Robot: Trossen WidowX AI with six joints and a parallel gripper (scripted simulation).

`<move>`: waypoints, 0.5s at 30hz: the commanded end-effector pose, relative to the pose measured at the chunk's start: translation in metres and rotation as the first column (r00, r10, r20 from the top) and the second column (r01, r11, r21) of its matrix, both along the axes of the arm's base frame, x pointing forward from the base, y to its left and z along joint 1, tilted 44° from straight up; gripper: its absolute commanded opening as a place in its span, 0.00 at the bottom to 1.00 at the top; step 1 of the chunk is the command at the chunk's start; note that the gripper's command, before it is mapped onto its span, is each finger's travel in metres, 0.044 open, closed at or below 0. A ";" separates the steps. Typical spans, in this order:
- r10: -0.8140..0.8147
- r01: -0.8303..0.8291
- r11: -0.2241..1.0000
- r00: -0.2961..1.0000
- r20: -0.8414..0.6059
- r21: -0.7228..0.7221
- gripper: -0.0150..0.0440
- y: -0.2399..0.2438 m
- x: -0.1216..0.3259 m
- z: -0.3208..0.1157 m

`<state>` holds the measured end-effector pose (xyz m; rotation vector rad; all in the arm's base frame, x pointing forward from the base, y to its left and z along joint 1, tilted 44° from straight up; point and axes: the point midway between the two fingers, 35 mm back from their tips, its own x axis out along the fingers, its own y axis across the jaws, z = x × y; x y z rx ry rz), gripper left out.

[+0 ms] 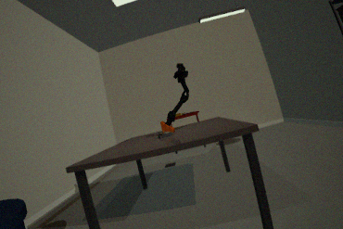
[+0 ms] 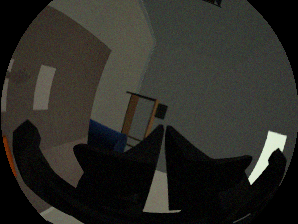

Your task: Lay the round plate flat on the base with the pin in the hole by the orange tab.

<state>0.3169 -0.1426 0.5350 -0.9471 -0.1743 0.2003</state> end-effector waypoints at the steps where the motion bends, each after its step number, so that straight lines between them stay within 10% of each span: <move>1: 0.013 0.019 0.982 0.985 -0.169 0.187 0.25 -0.015 0.038 -0.061; 15: 0.235 0.327 0.744 0.689 -0.686 0.583 0.25 -0.012 0.094 -0.276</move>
